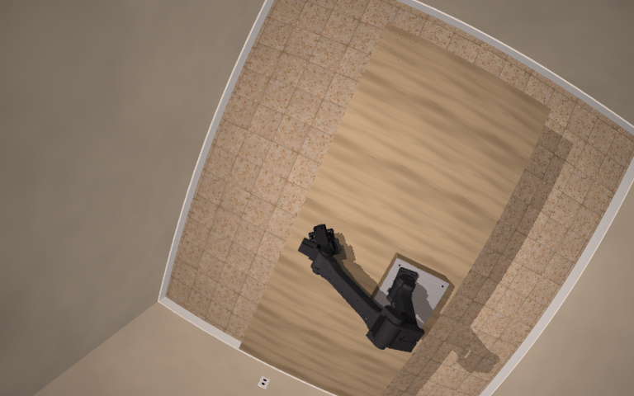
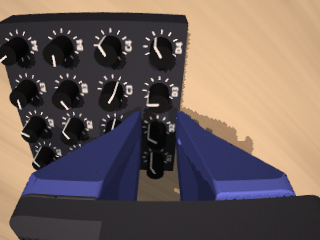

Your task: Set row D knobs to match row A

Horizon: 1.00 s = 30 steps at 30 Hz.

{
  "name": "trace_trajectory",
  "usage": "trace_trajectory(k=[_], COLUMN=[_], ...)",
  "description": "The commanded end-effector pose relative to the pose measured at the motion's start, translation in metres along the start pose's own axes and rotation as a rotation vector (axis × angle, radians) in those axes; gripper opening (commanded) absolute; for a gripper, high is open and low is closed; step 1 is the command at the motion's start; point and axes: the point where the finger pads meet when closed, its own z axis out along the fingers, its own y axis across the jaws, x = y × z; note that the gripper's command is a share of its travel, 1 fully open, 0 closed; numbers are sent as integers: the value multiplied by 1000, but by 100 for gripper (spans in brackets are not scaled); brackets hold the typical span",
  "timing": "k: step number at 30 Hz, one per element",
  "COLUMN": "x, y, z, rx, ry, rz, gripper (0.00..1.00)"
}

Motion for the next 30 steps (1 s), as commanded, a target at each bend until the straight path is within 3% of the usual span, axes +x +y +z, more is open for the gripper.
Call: trace_trajectory(k=[1,30], x=[1,2], y=[1,1], z=[0,2], rx=[-7,-3], ry=[-11,-7], rz=[8,8], gripper=[19,19])
